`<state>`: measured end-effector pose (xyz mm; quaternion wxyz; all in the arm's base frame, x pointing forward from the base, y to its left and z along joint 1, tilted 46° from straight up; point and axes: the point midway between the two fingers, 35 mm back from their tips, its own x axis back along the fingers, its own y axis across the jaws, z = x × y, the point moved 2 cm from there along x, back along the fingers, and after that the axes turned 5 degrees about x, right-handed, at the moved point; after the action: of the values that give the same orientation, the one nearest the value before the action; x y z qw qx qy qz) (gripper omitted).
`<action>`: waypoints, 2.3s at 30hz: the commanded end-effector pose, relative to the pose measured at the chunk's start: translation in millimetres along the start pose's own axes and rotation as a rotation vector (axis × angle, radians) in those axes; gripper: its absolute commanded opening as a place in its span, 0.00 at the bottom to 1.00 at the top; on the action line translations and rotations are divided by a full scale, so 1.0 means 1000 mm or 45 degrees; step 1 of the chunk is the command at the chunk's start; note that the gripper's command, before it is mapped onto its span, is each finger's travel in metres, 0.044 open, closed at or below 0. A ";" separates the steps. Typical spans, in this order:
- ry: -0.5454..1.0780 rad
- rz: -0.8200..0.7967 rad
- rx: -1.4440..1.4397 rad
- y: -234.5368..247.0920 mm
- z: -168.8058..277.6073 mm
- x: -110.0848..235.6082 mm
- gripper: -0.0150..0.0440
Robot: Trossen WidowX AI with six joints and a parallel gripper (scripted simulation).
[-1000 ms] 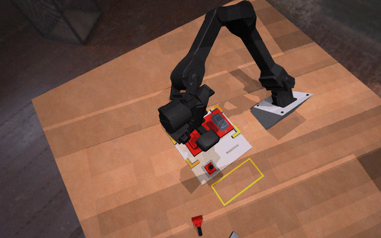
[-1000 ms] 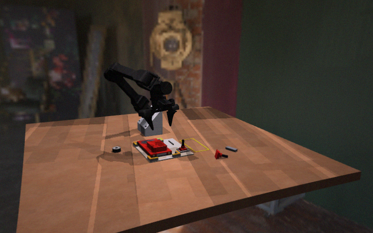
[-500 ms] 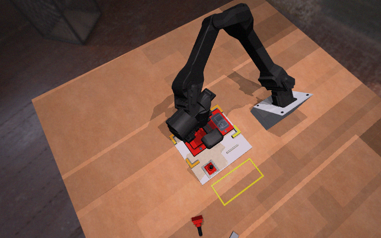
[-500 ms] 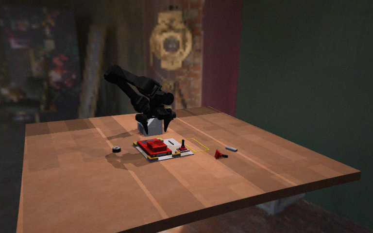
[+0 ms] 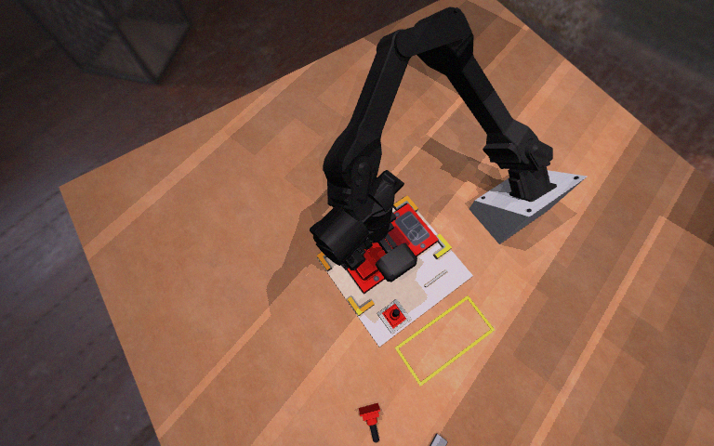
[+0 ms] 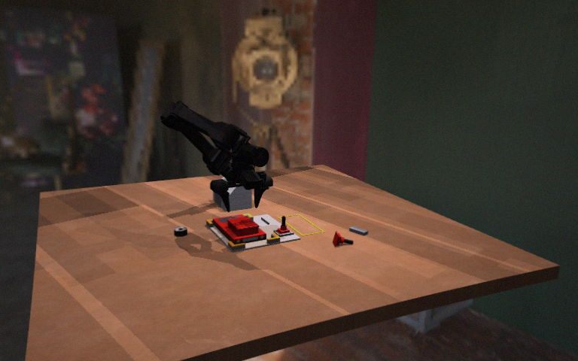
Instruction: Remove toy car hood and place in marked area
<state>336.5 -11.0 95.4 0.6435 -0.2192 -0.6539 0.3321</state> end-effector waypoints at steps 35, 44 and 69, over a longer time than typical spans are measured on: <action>0.010 0.008 0.015 0.002 0.004 -0.032 1.00; 0.010 0.009 0.015 0.003 0.004 -0.039 1.00; 0.010 0.010 0.015 0.003 0.005 -0.049 1.00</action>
<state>337.3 -43.0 61.8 0.6437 -0.2205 -0.6527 0.3332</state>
